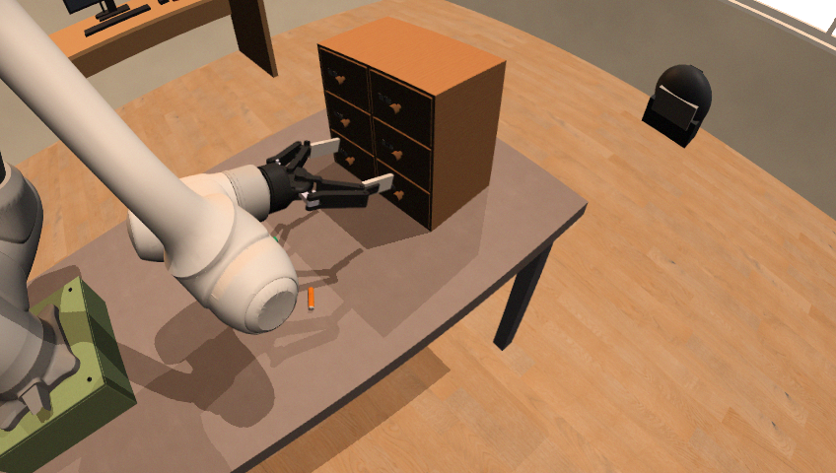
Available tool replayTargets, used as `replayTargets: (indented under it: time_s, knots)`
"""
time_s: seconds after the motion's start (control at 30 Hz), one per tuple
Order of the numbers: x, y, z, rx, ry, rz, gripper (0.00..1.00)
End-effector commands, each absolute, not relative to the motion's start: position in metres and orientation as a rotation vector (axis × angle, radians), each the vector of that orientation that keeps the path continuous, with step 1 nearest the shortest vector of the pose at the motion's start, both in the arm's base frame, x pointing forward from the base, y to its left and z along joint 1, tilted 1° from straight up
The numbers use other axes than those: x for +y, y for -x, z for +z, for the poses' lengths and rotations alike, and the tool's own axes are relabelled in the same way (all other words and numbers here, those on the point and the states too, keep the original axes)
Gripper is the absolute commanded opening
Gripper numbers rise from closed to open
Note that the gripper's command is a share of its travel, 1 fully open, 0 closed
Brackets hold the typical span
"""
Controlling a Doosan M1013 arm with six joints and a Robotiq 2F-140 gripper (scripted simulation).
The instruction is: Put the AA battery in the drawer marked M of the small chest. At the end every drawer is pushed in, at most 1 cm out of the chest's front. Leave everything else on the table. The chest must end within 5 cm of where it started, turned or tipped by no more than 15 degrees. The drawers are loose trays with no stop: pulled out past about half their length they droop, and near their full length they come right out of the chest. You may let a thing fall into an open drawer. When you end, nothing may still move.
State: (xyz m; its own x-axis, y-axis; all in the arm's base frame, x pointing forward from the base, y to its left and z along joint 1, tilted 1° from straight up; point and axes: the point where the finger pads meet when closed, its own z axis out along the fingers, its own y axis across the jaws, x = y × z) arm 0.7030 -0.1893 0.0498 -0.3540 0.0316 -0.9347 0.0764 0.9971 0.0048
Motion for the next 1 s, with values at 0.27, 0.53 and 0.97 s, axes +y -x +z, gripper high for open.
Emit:
replayTargets:
  time_s: [0.27,0.53,0.97]
  knots:
    - [-0.185,-0.701,0.019,1.938,-0.076,-0.043,1.0]
    - [-0.185,-0.7,-0.02,1.938,-0.076,-0.043,1.0]
    - [-0.185,-0.699,-0.048,1.938,-0.076,-0.043,1.0]
